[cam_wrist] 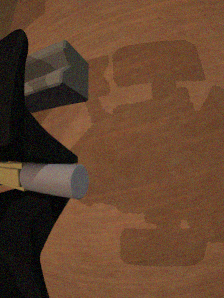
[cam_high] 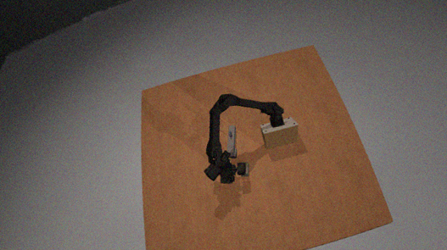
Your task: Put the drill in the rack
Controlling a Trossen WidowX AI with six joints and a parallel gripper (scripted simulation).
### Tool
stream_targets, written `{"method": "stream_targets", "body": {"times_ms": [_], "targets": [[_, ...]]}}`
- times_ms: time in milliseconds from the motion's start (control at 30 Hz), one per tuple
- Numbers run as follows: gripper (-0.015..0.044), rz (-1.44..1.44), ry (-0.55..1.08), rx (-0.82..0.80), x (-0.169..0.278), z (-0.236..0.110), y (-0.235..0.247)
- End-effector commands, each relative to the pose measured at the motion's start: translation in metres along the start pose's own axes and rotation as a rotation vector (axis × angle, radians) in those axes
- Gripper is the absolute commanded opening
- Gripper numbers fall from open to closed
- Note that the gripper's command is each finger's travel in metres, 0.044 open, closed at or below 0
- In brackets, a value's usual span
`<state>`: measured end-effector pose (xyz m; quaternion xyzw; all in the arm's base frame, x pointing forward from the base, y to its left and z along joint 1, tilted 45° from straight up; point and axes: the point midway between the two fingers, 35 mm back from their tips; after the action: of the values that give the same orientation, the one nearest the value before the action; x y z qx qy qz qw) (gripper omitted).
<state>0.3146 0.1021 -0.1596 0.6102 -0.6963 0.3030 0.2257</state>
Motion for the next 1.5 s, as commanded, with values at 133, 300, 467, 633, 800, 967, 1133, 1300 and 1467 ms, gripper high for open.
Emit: {"method": "stream_targets", "body": {"times_ms": [133,300,467,633,800,967,1133,1300,1467], "targets": [[0.0,0.004,-0.003,-0.002,0.0,-0.006,0.0],[0.0,0.004,-0.003,-0.003,0.001,-0.009,0.0],[0.0,0.004,-0.003,-0.003,0.001,-0.012,0.0],[0.0,0.004,-0.003,-0.003,0.002,-0.015,0.001],[0.0,0.004,-0.003,-0.003,0.002,-0.018,0.001],[0.0,0.004,-0.003,-0.003,0.002,-0.021,0.001],[0.0,0.004,-0.004,-0.003,0.003,-0.023,0.001],[0.0,0.004,-0.004,-0.003,0.003,-0.026,0.001],[0.0,0.004,-0.004,-0.003,0.003,-0.029,0.001]]}}
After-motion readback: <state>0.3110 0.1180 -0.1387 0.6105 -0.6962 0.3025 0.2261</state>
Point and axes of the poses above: the point midway between the two fingers, 35 mm back from their tips, its own z axis out along the fingers, its own y axis across the jaws, x = y × z, and after that the axes turned 2 degrees about -z, right-handed
